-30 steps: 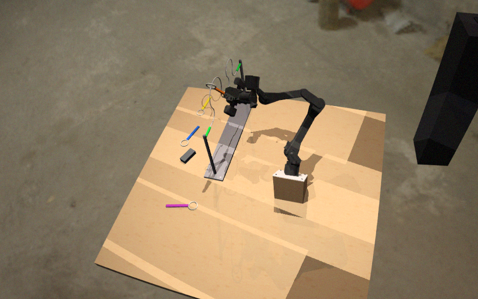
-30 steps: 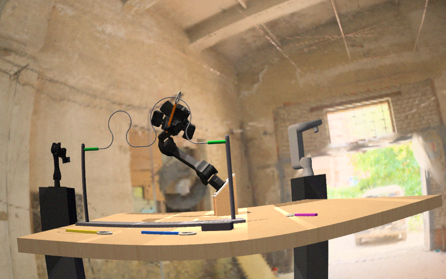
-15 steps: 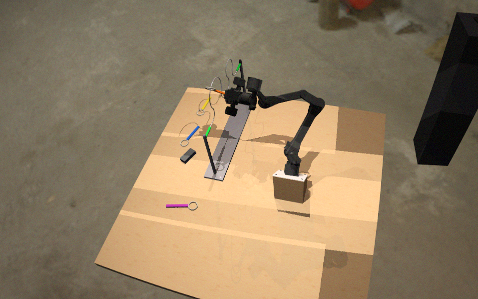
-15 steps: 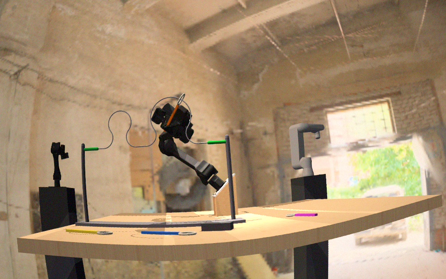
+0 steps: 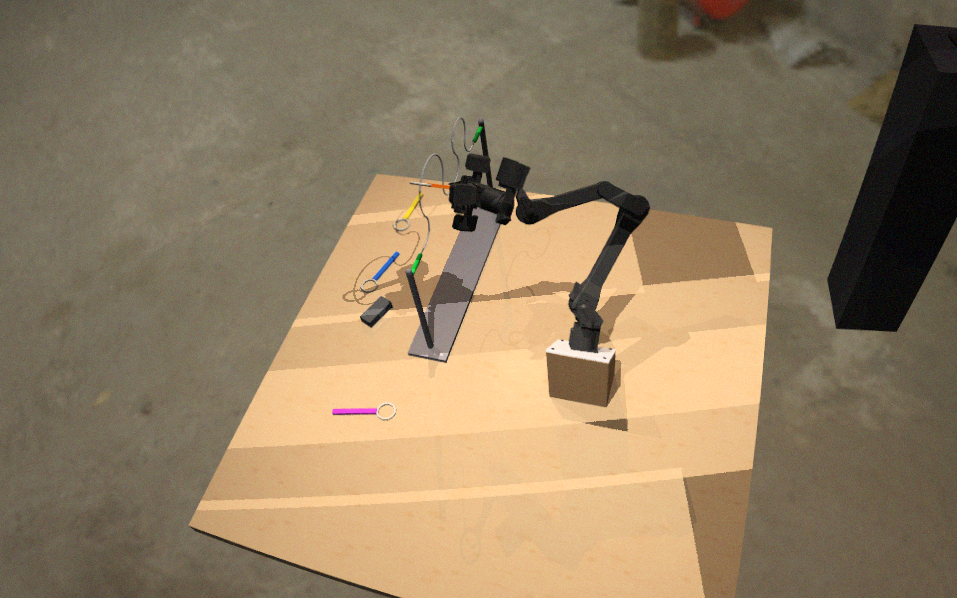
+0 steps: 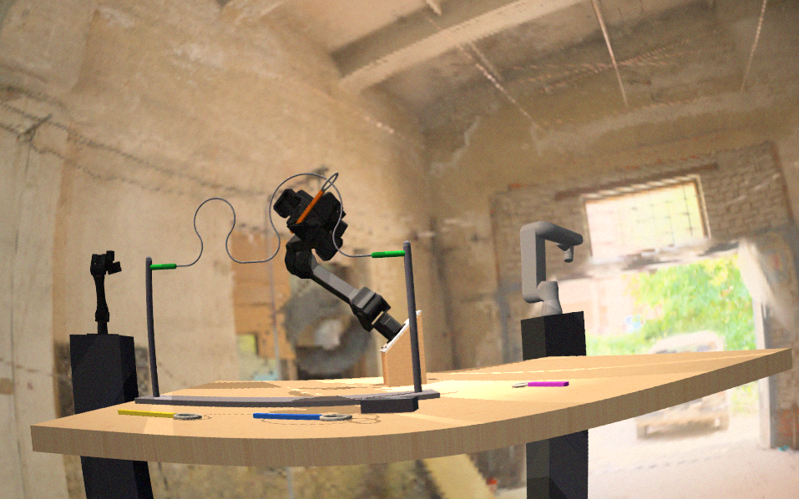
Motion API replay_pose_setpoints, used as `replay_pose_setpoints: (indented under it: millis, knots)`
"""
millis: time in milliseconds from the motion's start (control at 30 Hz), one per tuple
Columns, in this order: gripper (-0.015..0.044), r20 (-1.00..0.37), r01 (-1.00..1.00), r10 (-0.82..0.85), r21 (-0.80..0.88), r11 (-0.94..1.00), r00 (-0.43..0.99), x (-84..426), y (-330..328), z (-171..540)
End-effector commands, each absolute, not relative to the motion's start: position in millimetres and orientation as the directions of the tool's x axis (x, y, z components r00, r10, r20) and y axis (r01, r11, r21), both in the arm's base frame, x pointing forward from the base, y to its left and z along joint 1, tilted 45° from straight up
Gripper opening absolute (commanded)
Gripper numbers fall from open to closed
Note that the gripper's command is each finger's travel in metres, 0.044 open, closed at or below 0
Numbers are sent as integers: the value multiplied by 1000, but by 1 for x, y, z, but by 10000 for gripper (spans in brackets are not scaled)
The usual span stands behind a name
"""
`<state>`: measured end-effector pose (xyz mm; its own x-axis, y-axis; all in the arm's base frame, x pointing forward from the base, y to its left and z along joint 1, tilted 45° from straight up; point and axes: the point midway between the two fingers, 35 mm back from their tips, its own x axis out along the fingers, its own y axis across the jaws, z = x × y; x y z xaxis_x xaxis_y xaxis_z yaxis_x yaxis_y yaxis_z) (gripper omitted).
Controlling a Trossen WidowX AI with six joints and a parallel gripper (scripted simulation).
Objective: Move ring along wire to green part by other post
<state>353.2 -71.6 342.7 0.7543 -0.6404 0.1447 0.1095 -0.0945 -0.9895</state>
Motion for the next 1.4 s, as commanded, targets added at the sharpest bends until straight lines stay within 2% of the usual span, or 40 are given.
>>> replay_pose_setpoints:
  millis: [0,1367]
  knots:
    - [-150,171,94,-629,-984,-154,758,354,-72,343]
    - [-150,385,-3,-486,-782,-624,785,354,-67,359]
